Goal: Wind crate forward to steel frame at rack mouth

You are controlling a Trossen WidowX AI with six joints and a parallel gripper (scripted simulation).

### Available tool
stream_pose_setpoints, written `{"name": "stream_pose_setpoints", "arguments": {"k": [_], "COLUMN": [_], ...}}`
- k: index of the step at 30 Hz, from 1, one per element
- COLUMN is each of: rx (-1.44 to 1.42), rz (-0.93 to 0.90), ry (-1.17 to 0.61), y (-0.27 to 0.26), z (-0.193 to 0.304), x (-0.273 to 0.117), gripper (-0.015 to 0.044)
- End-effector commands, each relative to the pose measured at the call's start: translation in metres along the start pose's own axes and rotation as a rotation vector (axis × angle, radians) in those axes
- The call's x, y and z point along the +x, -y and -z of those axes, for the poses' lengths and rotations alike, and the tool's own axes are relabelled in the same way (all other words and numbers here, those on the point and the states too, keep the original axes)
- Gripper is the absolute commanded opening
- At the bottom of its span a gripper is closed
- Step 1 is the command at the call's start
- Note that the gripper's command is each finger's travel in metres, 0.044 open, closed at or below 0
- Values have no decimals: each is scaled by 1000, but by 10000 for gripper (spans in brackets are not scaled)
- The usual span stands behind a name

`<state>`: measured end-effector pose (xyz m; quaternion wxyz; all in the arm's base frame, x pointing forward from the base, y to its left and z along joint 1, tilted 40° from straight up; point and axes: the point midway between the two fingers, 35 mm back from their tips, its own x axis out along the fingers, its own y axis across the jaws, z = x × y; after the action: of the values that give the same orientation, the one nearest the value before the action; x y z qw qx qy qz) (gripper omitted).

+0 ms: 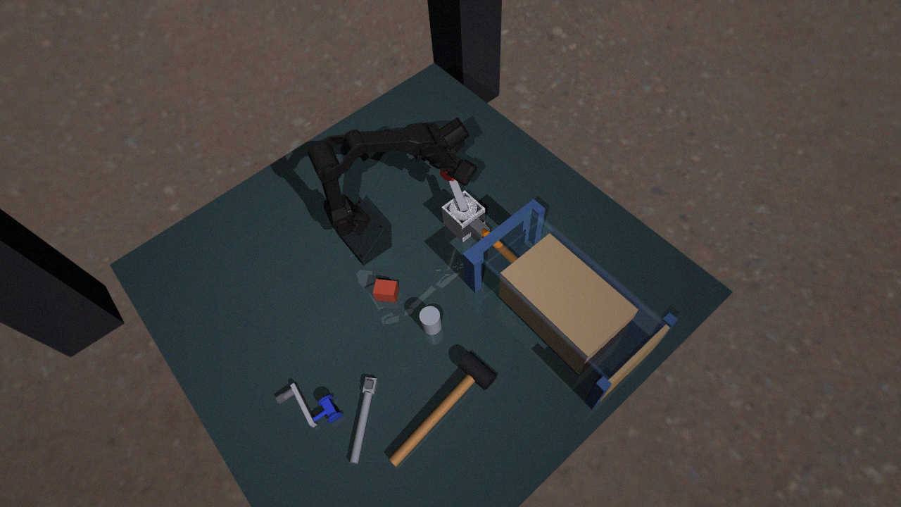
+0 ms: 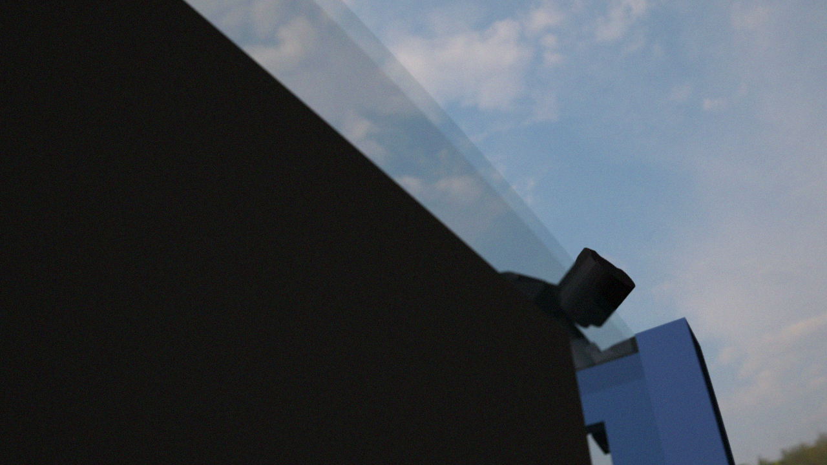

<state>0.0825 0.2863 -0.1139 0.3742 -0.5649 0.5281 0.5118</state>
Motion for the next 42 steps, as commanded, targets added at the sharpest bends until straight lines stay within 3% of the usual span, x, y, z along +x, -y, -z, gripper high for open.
{"name": "stream_pose_setpoints", "arguments": {"k": [1,42], "rx": [4,5], "rz": [-11,-12], "ry": [-26,-32], "y": [-6,-11], "z": [12,73], "x": [-2,-31], "gripper": [0,0]}}
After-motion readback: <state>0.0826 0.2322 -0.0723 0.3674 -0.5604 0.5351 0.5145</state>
